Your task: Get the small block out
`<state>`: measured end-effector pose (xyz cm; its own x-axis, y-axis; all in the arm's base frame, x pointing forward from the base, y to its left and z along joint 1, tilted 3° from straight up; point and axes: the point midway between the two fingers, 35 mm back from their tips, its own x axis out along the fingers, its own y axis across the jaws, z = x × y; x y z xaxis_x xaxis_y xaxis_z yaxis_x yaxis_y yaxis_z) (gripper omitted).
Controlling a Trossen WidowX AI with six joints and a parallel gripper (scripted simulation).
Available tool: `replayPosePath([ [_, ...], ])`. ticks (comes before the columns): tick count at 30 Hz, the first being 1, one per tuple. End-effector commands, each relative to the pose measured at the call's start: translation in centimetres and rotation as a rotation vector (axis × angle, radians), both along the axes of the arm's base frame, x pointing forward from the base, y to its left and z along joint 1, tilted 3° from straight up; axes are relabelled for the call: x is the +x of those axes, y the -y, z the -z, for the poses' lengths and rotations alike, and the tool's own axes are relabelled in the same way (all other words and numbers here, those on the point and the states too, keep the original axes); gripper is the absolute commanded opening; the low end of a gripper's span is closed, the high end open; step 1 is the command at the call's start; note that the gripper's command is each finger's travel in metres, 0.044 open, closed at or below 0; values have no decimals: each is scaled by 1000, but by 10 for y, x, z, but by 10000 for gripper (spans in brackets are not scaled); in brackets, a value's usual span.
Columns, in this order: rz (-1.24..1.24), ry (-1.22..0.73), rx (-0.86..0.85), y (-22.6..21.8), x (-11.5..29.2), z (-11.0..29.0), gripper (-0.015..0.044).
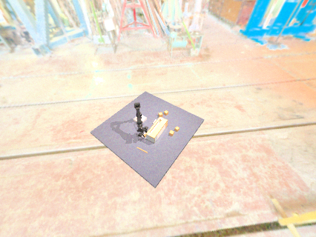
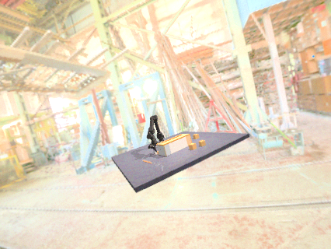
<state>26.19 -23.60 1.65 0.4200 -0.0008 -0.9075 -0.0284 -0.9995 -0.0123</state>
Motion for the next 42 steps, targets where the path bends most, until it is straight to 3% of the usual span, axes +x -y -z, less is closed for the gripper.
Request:
replayPosePath([
  [1, 2, -9, 14, -3, -1, 10, 285],
  [11, 2, -9, 14, -4, -1, 23, 285],
  [18, 2, -9, 14, -4, -1, 23, 101],
  [21, 2, -9, 14, -4, -1, 23, 81],
  [24, -23, 4, -12, 0, 3, 16, 3],
  [32, -2, -3, 6, 0, 0, -37, 0],
  [42, 102, -13, 5, -11, -7, -61, 0],
])
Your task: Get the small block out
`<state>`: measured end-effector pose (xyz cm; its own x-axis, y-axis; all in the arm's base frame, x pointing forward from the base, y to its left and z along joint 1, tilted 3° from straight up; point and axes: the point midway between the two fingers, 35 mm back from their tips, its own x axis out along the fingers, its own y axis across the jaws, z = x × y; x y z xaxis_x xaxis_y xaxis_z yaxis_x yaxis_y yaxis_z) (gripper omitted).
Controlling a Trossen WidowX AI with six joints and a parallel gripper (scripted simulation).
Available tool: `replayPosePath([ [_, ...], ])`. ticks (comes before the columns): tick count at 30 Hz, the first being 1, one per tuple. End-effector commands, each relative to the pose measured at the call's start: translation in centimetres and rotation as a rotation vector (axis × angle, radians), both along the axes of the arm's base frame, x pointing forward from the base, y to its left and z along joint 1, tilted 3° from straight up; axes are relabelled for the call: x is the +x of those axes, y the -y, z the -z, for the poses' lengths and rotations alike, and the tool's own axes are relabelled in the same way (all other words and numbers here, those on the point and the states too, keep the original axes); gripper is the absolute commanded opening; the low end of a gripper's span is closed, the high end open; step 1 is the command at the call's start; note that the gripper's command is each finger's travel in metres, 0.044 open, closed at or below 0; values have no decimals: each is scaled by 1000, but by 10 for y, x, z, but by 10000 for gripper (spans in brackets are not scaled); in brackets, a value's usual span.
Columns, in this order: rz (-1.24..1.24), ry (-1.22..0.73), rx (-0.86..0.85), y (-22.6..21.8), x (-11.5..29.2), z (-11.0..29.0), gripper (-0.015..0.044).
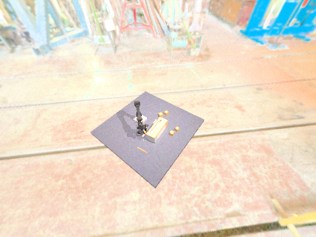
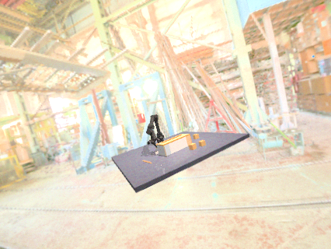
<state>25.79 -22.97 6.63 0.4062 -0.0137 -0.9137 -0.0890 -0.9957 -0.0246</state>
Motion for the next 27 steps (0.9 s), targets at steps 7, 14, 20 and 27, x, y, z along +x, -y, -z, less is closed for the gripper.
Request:
replayPosePath([
  [7, 171, -1, -14, -17, -12, -34, 0],
  [14, 300, 8, -20, -31, -24, -55, 0],
  [20, 412, 24, -22, -43, -35, -70, 0],
  [27, 544, 54, -24, -56, -50, -86, 0],
])
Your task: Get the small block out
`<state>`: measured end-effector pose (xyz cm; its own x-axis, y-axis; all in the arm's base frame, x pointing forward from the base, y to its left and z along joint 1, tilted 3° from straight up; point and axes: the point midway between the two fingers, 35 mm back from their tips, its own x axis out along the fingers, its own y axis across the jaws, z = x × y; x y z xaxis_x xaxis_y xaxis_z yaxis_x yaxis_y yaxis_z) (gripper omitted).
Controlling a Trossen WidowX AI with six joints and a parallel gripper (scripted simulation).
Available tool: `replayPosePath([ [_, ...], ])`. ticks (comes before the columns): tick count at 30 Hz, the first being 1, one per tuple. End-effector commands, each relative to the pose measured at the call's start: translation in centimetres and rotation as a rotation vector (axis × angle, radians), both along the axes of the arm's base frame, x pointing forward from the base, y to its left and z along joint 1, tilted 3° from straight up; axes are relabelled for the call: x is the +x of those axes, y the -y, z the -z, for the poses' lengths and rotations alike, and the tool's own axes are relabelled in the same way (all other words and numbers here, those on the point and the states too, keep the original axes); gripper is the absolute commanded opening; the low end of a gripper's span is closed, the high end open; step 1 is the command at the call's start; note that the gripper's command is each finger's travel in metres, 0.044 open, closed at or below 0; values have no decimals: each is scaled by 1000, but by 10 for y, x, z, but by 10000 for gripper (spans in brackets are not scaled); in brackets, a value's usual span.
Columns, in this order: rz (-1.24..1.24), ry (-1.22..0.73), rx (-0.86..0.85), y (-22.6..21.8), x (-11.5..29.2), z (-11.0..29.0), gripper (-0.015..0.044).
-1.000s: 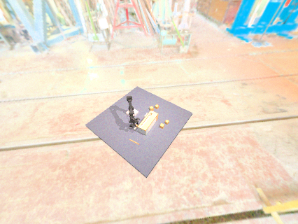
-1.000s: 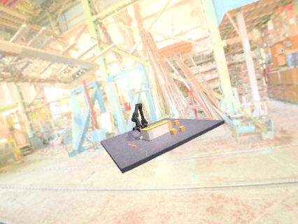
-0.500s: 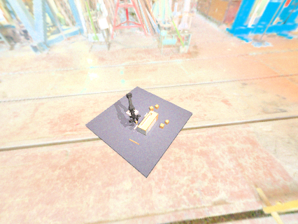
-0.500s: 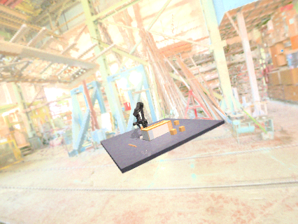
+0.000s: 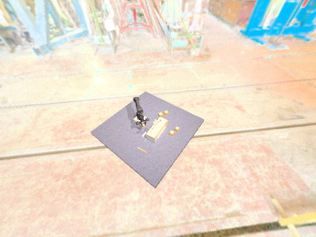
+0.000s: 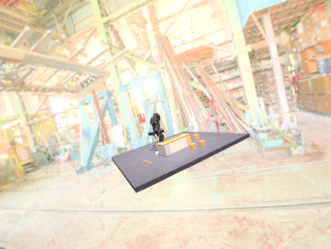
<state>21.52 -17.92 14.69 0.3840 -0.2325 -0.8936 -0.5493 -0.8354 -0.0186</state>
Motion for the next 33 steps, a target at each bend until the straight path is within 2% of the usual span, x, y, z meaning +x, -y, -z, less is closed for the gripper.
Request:
replayPosePath([
  [1, 70, 15, -4, -7, -9, -7, 0],
  [33, 97, 23, -5, -10, -12, -10, 0],
])
